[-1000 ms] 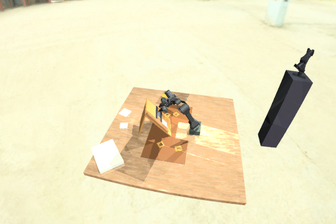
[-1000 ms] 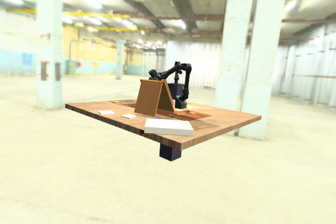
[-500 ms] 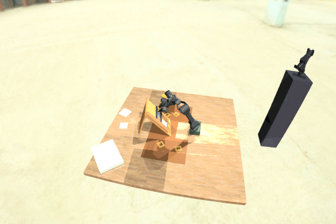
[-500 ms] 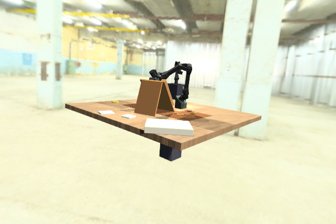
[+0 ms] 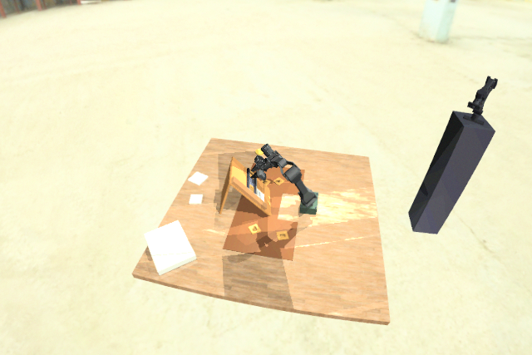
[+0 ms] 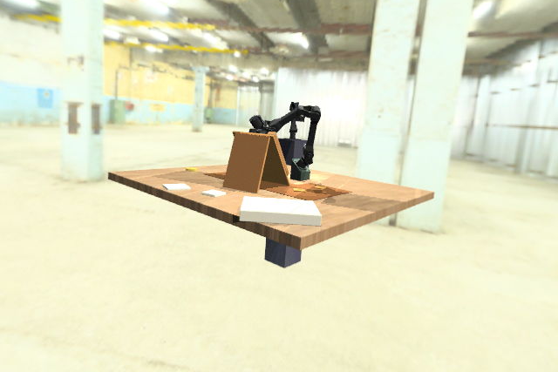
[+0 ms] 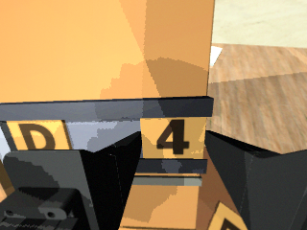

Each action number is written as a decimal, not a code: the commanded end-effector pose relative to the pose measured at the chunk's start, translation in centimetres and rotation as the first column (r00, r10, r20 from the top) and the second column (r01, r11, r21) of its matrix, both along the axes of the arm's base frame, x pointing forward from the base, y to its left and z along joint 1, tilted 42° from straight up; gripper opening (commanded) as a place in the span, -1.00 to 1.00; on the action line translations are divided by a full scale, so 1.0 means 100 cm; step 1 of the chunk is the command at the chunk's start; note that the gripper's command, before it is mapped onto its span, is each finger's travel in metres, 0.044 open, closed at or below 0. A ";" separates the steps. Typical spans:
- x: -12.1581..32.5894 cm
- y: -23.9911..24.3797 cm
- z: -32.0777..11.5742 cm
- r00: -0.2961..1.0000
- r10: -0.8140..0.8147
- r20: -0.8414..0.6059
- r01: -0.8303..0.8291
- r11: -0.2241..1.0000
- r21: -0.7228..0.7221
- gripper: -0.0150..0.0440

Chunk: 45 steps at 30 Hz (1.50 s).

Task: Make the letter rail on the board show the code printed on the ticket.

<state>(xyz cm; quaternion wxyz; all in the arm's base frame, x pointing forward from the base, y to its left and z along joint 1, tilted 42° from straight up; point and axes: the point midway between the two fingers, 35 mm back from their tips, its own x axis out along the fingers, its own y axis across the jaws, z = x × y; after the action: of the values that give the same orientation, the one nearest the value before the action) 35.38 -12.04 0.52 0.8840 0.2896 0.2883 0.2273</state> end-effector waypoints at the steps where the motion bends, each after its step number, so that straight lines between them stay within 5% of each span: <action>1: -0.002 0.003 0.002 1.000 -0.002 -0.002 0.002 1.000 -0.001 -0.49; 45: -0.008 0.021 0.018 1.000 -0.002 -0.003 0.002 1.000 0.001 -0.49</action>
<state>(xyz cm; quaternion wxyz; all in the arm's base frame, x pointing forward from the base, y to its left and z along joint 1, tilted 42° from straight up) 34.77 -10.13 2.17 0.8835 0.2905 0.2886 0.2274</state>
